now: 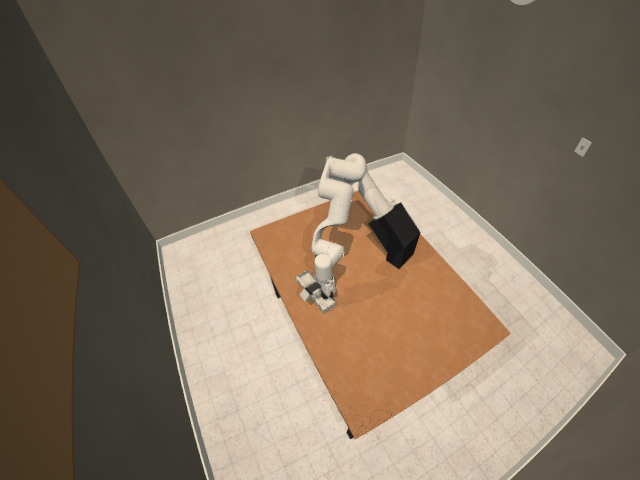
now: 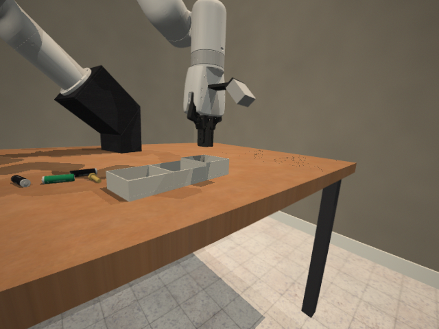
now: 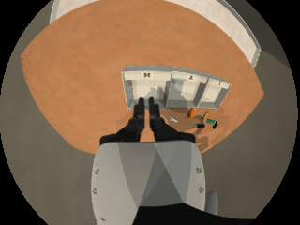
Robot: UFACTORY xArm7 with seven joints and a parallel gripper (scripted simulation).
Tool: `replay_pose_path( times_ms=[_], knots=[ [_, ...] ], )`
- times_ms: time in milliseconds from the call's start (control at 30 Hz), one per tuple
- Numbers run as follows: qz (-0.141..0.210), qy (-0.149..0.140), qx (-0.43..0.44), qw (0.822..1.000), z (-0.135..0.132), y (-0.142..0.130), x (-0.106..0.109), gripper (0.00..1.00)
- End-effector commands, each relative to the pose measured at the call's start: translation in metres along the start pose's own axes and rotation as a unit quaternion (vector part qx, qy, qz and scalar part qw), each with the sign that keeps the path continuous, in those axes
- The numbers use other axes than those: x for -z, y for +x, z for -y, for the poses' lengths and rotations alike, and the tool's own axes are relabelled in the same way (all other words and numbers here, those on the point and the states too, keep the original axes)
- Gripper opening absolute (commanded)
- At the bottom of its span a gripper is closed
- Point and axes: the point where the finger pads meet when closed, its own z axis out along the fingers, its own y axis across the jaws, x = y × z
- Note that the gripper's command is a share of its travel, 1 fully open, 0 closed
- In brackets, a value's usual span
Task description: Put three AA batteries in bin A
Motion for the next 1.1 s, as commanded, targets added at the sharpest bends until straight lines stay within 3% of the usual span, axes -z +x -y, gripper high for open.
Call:
replay_pose_path(
  times_ms=[0,633,1067],
  knots=[
    [-0.002,0.001,0.0,1.0,0.002,0.002,-0.006,0.07],
    [-0.002,0.001,0.0,1.0,0.002,0.002,-0.05,0.07],
    [-0.002,0.001,0.0,1.0,0.002,0.002,-0.05,0.07]
  ],
)
